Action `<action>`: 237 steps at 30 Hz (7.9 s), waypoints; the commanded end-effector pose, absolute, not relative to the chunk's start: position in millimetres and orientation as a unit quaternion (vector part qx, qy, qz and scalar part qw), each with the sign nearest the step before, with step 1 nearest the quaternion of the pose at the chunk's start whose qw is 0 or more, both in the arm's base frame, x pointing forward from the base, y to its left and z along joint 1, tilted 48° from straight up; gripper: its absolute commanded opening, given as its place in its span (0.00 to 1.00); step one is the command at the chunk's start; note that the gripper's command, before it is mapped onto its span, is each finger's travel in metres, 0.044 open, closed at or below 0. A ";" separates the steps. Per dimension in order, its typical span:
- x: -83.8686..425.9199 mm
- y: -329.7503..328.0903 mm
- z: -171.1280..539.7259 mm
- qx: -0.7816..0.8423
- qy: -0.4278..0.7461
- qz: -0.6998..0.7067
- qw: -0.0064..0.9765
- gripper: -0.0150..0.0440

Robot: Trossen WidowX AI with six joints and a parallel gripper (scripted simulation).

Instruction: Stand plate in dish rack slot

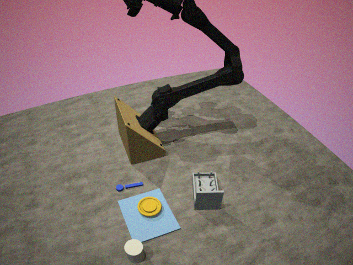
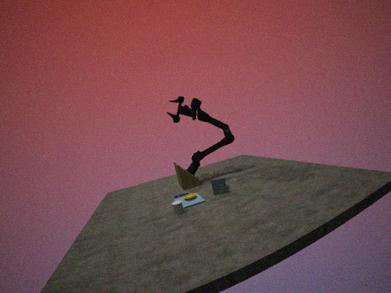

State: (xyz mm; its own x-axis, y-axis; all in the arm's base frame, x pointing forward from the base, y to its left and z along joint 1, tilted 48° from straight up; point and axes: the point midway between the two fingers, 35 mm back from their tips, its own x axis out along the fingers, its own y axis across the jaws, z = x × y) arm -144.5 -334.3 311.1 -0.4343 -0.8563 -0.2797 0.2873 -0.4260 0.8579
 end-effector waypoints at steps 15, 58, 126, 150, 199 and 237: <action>-62.7 -381.8 244.3 0.451 -0.107 -0.741 0.485 0.93; 144.4 -338.4 108.1 0.434 0.455 -0.373 0.682 0.93; 287.9 -86.6 -43.3 0.297 0.631 0.273 0.663 0.93; 290.0 -56.0 -68.1 0.297 0.631 0.273 0.663 0.93; 292.1 -121.7 -16.8 0.299 0.635 0.263 0.662 0.25; 269.0 -108.3 86.0 0.493 0.689 0.027 0.531 0.25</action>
State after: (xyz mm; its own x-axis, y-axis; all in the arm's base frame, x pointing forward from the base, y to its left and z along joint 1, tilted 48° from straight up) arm 272.1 -115.3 74.7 0.0384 0.7099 -0.7033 0.5828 0.5558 0.5928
